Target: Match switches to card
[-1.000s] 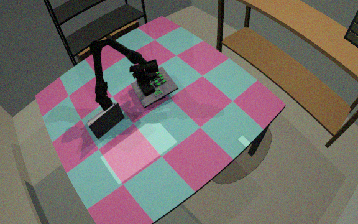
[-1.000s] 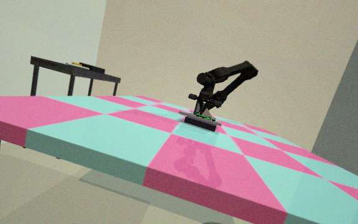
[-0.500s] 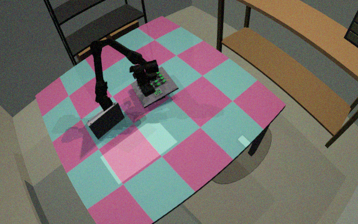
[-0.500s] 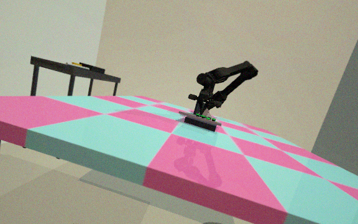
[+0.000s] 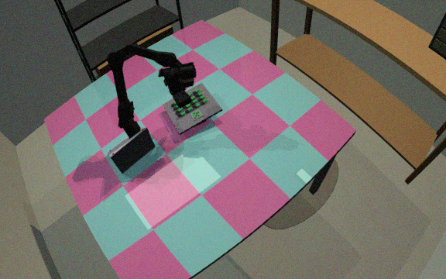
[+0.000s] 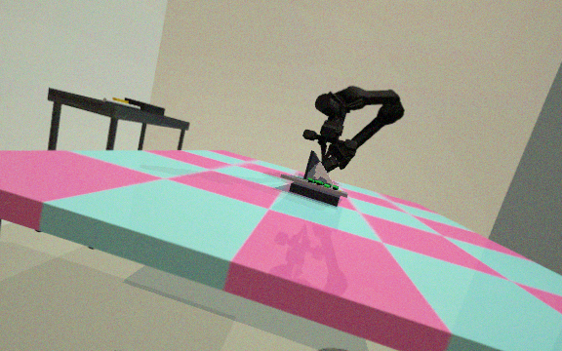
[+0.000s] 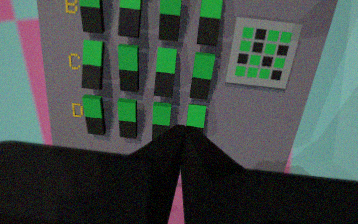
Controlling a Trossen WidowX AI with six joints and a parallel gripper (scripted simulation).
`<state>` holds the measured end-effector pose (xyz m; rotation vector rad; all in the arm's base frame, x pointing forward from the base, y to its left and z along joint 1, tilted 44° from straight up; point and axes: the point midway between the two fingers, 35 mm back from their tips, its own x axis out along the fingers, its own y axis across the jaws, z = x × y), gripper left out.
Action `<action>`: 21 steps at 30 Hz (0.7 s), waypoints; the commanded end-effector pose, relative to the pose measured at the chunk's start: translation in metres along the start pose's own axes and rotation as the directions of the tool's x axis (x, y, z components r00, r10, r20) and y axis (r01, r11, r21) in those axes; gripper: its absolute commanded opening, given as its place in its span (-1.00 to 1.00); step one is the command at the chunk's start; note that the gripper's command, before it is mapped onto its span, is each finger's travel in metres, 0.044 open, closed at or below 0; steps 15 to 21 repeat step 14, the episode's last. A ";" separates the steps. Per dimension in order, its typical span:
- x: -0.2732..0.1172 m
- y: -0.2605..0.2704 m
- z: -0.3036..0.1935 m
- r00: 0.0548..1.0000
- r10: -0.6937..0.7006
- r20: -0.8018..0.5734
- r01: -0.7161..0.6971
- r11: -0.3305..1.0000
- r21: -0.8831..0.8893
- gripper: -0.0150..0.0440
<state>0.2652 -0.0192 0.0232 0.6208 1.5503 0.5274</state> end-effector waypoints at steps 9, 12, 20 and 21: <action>-0.005 0.030 0.032 1.000 0.007 0.003 -0.007 1.000 -0.012 -0.49; -0.005 0.030 0.032 1.000 0.007 0.003 -0.007 1.000 -0.012 -0.49; -0.005 0.030 0.032 1.000 0.007 0.003 -0.007 1.000 -0.012 -0.49; -0.005 0.030 0.032 1.000 0.007 0.003 -0.007 1.000 -0.012 -0.49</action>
